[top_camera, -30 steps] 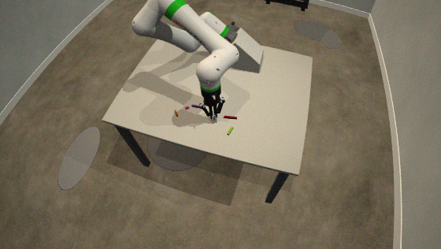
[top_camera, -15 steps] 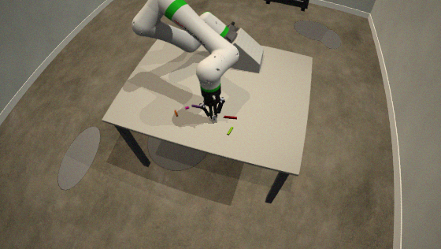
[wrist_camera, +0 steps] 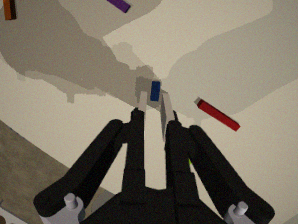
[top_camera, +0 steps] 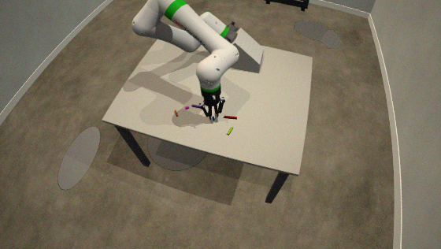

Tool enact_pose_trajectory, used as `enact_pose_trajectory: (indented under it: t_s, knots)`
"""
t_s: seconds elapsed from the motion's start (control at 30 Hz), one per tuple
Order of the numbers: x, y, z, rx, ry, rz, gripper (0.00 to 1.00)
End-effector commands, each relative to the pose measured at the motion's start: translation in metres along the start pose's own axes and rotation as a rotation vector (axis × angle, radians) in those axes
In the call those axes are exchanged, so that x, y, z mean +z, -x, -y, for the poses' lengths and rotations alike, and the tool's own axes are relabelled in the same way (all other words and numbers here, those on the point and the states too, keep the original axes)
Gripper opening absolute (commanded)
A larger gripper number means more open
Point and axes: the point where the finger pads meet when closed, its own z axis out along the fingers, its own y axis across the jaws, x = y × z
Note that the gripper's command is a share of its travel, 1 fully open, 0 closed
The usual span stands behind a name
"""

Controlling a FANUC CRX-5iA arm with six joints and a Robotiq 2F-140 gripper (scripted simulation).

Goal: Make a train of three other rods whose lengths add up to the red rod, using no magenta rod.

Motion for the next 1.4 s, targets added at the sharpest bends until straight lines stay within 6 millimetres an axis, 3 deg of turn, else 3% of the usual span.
enact_pose_trajectory:
  t_s: [0.0,0.6,1.1,1.37]
  knots:
    - [0.000,0.000,0.000,0.000,0.000,0.000,0.15]
    - [-0.007,0.000,0.000,0.000,0.000,0.000,0.15]
    - [-0.078,0.000,0.000,0.000,0.000,0.000,0.15]
    - [-0.090,0.000,0.000,0.000,0.000,0.000,0.15]
